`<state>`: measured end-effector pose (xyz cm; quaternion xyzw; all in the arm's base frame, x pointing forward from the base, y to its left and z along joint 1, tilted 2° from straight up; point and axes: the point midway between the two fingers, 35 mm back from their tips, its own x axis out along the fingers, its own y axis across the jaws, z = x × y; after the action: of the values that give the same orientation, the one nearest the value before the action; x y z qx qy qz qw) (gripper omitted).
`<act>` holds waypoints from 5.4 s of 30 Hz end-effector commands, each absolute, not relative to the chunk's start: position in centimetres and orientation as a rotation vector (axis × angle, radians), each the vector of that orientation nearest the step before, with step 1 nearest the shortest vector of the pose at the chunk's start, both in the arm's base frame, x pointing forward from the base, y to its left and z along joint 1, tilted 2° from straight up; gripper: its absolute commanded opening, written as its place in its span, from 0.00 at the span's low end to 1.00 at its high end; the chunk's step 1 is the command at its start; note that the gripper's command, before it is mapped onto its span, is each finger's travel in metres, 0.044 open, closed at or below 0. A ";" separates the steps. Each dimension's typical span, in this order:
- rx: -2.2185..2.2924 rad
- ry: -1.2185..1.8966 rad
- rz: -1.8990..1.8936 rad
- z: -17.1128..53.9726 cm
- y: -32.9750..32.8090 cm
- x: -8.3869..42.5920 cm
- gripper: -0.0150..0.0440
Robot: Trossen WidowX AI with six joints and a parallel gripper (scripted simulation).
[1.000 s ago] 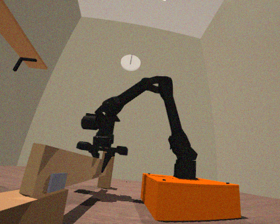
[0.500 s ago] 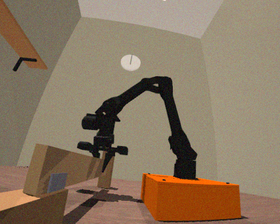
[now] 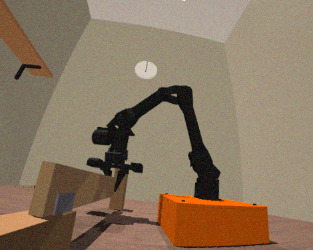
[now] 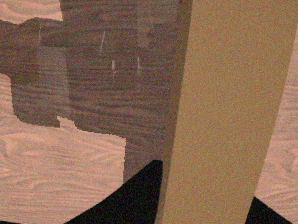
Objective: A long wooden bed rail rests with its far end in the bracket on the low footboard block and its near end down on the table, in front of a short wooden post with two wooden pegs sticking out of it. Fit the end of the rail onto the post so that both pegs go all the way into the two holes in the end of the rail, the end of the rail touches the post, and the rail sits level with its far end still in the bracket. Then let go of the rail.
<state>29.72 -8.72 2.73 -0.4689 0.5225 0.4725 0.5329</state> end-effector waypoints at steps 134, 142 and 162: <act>-1.120 1.242 1.125 3.1 -10.0 29.8 0.25; -1.120 1.241 1.125 3.1 -9.8 29.9 0.25; -1.120 1.241 1.125 2.8 -9.6 29.9 0.25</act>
<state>29.81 -9.66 2.77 -0.4693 0.5221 0.4744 0.5312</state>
